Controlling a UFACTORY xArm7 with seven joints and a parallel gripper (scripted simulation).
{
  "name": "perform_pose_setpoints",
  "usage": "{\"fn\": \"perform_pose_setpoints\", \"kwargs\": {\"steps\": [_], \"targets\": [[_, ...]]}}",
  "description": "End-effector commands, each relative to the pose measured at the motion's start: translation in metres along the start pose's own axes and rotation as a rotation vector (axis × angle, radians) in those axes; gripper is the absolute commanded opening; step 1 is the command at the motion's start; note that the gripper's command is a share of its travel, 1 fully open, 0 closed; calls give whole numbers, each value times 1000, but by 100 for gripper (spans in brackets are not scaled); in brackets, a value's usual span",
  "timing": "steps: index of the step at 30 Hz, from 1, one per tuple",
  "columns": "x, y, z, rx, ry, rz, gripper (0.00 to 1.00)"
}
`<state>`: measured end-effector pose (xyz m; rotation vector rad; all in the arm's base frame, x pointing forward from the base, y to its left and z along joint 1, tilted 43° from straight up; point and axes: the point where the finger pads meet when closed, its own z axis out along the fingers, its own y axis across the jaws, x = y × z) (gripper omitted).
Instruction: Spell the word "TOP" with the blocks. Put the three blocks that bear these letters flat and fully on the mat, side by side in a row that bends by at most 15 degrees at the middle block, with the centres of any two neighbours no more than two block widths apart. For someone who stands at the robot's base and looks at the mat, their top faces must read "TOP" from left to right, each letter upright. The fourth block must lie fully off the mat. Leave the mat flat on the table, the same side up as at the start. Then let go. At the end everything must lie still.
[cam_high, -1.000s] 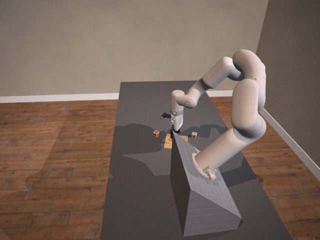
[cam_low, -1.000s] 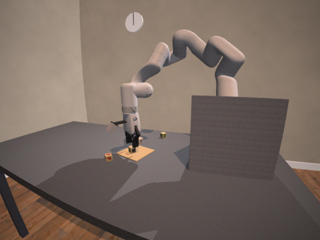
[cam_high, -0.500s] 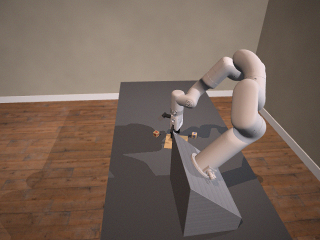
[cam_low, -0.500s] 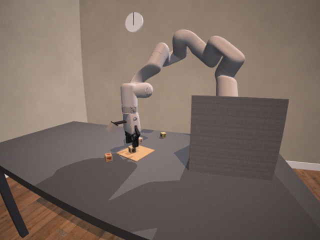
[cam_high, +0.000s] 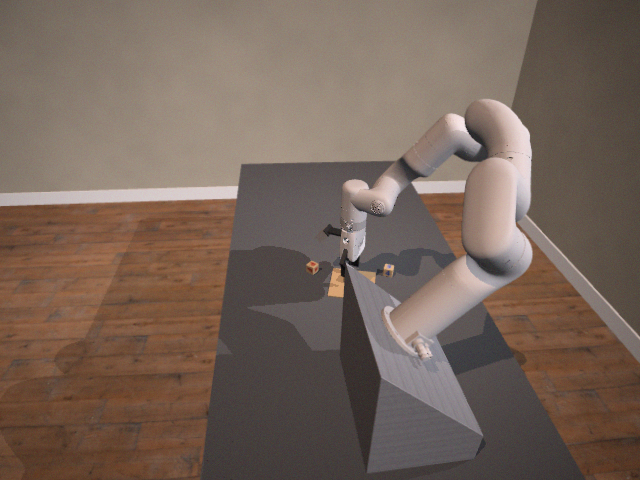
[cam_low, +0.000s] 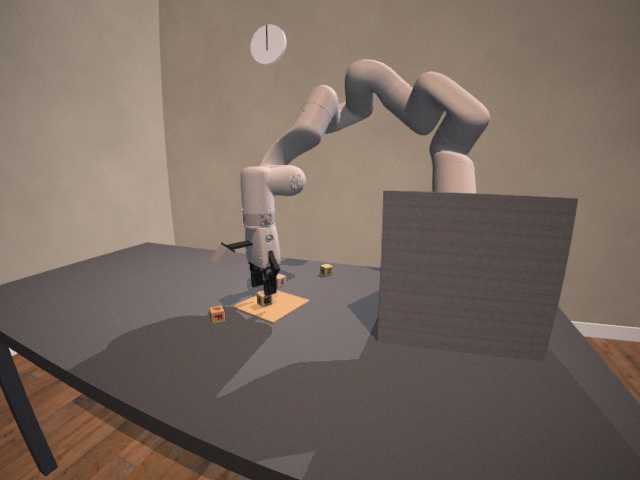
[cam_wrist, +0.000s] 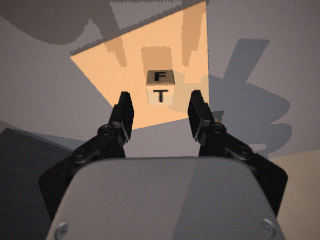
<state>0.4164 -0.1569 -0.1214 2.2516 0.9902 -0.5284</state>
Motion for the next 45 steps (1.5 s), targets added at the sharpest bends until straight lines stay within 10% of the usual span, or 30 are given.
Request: {"fn": "perform_pose_setpoints", "kwargs": {"steps": [1, 45], "targets": [[2, 1, -2, -2, 4, 0, 69], [2, 1, 6, -2, 4, 0, 69]]}}
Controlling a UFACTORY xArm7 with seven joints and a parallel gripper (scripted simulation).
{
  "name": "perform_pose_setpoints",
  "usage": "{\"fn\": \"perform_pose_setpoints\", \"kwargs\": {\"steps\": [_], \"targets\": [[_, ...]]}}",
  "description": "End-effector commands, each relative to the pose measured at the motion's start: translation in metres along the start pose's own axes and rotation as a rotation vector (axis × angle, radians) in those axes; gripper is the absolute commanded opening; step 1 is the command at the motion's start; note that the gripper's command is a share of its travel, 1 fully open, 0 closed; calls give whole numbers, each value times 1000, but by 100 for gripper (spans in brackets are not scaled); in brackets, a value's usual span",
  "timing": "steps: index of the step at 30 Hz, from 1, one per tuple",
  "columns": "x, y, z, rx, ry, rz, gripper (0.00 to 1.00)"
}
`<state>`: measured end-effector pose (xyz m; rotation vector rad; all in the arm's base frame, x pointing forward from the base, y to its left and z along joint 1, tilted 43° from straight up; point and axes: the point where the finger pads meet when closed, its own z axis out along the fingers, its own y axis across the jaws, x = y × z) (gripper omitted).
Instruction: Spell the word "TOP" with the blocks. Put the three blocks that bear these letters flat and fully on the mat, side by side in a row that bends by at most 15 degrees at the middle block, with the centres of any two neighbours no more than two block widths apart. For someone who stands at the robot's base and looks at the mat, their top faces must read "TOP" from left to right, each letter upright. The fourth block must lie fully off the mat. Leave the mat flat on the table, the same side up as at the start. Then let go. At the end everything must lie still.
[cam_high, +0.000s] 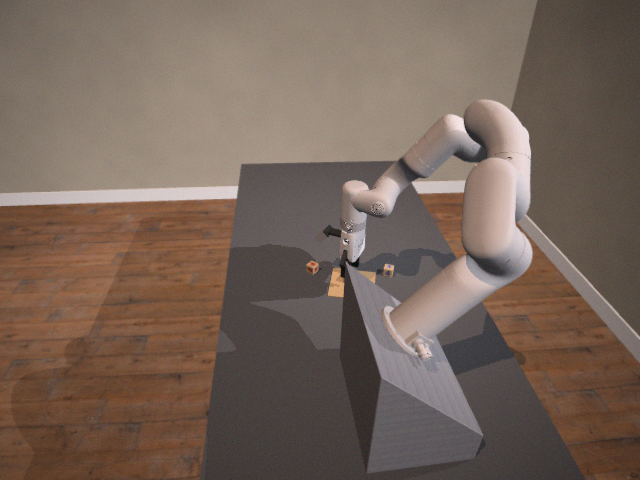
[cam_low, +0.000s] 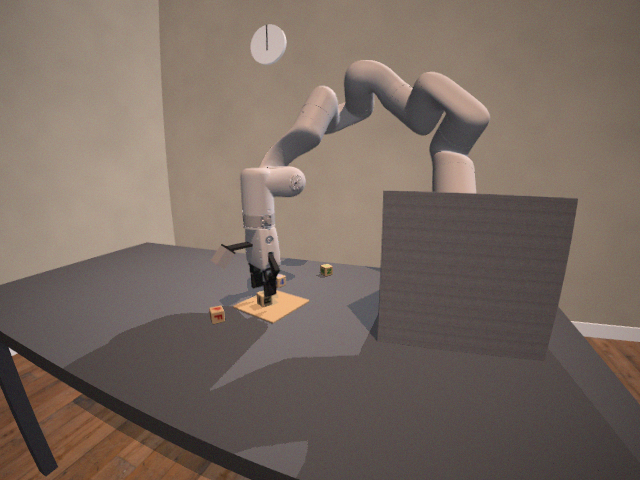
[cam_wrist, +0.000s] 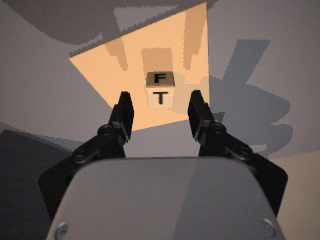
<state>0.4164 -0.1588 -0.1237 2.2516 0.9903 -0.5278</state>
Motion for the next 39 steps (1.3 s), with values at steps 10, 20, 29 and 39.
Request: {"fn": "perform_pose_setpoints", "kwargs": {"steps": [10, 20, 29, 39], "targets": [[2, 1, 19, -2, 4, 0, 69], [2, 1, 29, -2, 4, 0, 69], [2, 1, 30, -2, 4, 0, 69], [2, 1, 30, -2, 4, 0, 69]]}}
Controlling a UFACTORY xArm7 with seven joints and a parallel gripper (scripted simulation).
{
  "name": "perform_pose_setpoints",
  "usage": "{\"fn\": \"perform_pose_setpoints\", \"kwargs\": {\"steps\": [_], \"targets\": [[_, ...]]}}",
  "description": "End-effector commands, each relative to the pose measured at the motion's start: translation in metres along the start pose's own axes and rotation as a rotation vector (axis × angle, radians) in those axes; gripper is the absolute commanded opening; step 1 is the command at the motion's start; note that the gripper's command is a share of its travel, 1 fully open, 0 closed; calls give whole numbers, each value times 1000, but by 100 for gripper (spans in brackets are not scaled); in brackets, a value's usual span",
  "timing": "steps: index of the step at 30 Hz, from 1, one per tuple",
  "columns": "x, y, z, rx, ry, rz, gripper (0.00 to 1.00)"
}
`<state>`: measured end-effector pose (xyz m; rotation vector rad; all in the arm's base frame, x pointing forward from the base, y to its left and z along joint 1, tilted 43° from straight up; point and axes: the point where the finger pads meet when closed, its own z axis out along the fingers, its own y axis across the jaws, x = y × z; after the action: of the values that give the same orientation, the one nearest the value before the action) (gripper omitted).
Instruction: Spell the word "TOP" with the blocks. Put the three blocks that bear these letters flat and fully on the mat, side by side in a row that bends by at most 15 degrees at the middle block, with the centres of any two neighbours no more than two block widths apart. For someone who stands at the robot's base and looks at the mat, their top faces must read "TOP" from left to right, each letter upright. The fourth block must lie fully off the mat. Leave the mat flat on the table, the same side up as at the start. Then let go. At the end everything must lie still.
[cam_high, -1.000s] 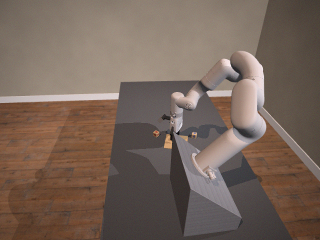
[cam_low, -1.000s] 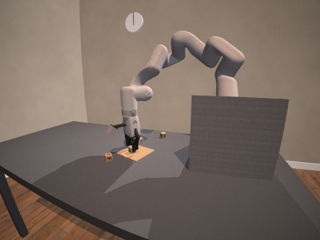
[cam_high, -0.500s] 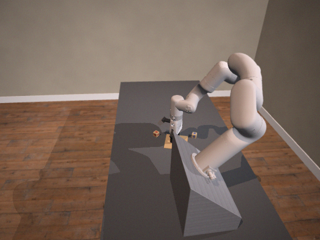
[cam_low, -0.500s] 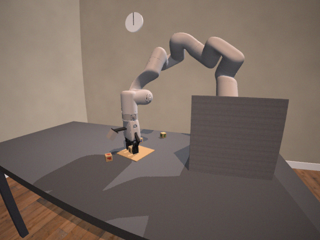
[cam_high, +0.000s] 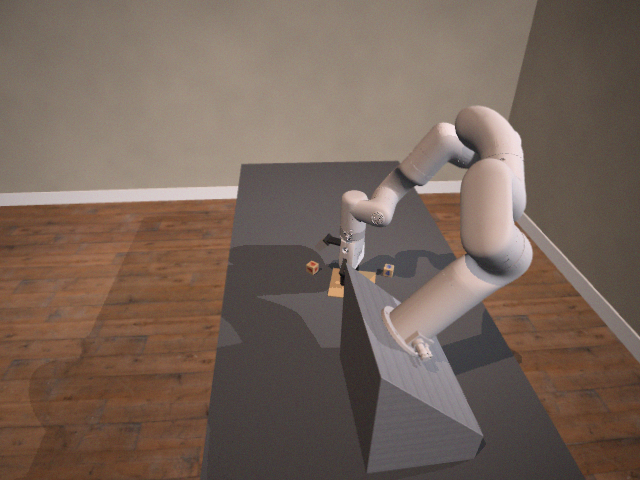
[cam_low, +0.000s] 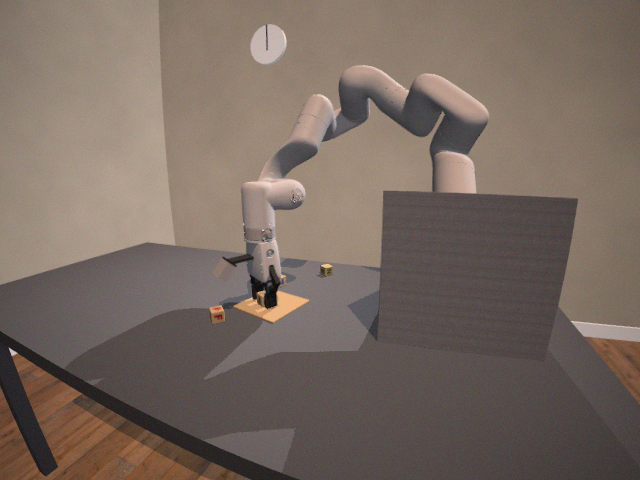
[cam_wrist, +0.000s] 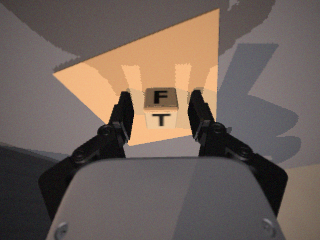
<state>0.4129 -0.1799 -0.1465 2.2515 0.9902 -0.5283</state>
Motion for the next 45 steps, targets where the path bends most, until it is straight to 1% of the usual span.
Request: {"fn": "perform_pose_setpoints", "kwargs": {"steps": [1, 19, 20, 36, 37, 45], "targets": [[2, 1, -2, -2, 4, 0, 69], [2, 1, -2, -2, 4, 0, 69], [2, 1, -2, -2, 4, 0, 47], [2, 1, -2, -2, 4, 0, 47], [2, 1, -2, -2, 4, 0, 27], [2, 1, -2, -2, 4, 0, 27]]}}
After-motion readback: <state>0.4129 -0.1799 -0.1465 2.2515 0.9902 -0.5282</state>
